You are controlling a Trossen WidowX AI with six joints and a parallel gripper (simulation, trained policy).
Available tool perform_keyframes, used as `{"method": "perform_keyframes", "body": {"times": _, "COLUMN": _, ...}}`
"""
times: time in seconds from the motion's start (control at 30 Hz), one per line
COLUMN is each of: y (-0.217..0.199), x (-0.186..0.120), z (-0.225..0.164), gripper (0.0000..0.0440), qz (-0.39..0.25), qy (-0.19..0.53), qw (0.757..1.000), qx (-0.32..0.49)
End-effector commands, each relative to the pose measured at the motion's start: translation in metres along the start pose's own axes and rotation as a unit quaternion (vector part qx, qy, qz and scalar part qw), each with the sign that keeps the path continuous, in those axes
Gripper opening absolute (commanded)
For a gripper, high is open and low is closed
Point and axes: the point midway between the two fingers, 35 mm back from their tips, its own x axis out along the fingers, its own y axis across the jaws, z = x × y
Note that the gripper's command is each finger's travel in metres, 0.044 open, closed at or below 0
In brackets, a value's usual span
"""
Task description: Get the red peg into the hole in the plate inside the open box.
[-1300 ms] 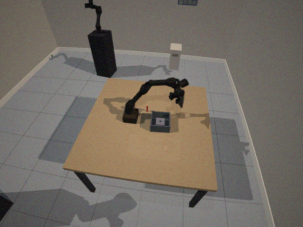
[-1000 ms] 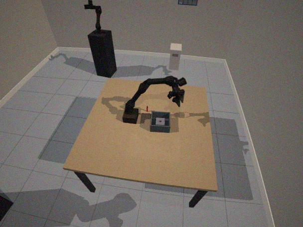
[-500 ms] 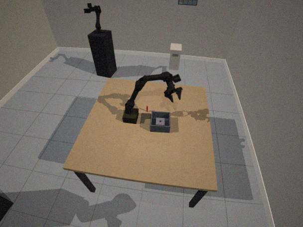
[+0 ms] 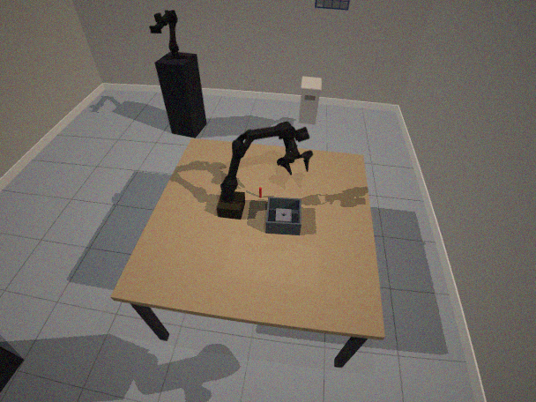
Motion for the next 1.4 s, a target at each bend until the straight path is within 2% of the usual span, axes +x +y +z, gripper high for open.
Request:
{"method": "perform_keyframes", "body": {"times": 0.0, "y": -0.021, "x": -0.006, "z": -0.011, "gripper": 0.044, "qz": -0.023, "qy": 0.023, "qw": 0.998, "qx": -0.052}}
{"method": "perform_keyframes", "body": {"times": 0.33, "y": -0.082, "x": -0.025, "z": -0.034, "gripper": 0.044, "qz": -0.084, "qy": 0.091, "qw": 0.973, "qx": -0.196}}
{"method": "perform_keyframes", "body": {"times": 0.67, "y": -0.148, "x": -0.035, "z": -0.045, "gripper": 0.044, "qz": -0.142, "qy": 0.151, "qw": 0.92, "qx": -0.332}}
{"method": "perform_keyframes", "body": {"times": 1.03, "y": -0.203, "x": -0.015, "z": -0.046, "gripper": 0.044, "qz": -0.197, "qy": 0.188, "qw": 0.867, "qx": -0.418}}
{"method": "perform_keyframes", "body": {"times": 1.37, "y": -0.237, "x": 0.014, "z": -0.049, "gripper": 0.044, "qz": -0.226, "qy": 0.214, "qw": 0.839, "qx": -0.446}}
